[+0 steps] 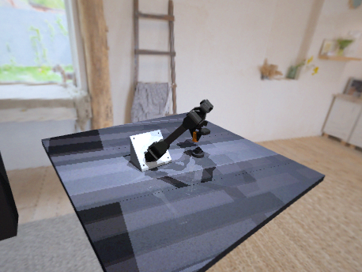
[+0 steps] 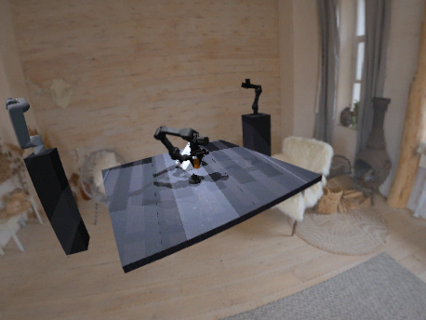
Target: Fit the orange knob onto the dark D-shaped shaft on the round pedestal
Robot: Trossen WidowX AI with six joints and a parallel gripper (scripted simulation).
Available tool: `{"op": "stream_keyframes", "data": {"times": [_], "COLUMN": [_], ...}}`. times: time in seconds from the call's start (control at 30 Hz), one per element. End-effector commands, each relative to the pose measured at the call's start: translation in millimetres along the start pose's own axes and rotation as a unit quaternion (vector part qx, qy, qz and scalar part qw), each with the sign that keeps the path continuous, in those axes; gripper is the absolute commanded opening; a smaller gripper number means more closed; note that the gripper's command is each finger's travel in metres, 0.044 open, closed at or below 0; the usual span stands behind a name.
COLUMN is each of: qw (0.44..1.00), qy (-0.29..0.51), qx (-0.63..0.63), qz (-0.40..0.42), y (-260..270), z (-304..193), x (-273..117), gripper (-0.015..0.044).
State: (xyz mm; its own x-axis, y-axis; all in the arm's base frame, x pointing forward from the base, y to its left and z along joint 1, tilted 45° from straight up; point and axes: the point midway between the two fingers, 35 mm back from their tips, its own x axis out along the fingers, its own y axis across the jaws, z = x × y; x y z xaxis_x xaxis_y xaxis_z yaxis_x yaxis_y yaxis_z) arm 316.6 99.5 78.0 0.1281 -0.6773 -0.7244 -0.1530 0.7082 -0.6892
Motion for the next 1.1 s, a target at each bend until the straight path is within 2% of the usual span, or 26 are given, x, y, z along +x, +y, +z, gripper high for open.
{"op": "stream_keyframes", "data": {"times": [0.0,0.23,0.7,1.07], "qw": [1.000,1.000,1.000,1.000], "qy": [-0.007,-0.006,-0.007,-0.007], "qx": [0.000,0.000,0.000,0.002], "qz": [-0.001,-0.007,-0.007,-0.007], "y": [-13,-31,-32,-34], "z": [3,6,6,8], "x": [0,6,32,26], "gripper": [0.0000,0.0000,0.0000,0.0000]}}
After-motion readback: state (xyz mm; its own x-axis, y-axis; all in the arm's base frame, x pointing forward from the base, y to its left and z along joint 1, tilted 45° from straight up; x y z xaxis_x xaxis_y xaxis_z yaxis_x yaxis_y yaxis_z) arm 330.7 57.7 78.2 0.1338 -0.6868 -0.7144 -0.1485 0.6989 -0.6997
